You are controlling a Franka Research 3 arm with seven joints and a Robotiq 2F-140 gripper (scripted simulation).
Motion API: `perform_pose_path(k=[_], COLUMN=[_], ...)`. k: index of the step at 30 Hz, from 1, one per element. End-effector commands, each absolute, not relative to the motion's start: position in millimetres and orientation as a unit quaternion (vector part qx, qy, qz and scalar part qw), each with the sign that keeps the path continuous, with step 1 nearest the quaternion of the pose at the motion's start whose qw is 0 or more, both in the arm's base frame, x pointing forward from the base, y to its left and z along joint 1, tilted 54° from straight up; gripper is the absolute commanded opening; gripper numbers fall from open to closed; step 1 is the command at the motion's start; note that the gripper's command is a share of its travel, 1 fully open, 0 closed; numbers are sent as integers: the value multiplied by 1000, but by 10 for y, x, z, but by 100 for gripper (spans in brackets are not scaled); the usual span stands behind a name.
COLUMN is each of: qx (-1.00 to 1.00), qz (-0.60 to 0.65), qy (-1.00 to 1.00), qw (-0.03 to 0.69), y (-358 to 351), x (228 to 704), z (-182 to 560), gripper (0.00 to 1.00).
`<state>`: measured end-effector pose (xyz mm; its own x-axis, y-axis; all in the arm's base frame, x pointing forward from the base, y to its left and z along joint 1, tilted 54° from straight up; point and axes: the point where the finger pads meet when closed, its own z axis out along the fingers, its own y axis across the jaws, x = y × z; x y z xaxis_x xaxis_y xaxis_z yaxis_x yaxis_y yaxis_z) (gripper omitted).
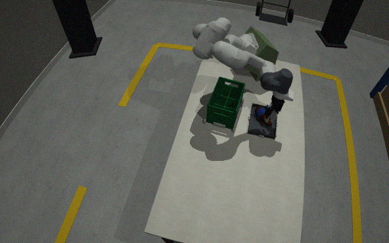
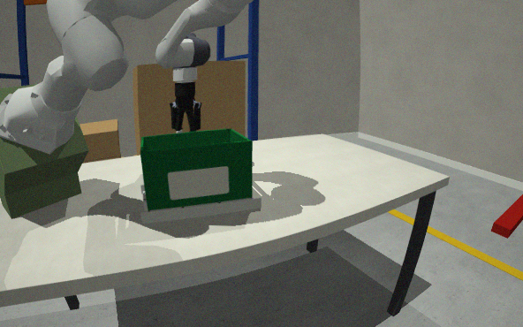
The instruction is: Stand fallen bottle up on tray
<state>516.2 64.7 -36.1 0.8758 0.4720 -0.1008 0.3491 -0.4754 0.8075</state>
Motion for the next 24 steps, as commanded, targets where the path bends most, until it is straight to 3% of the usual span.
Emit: perform_pose_path(k=[1,24], qx=[857,857], qz=[69,69], qy=[237,237], qw=[452,452], y=[633,592], x=[5179,5198], z=[-360,-392], gripper=[38,38])
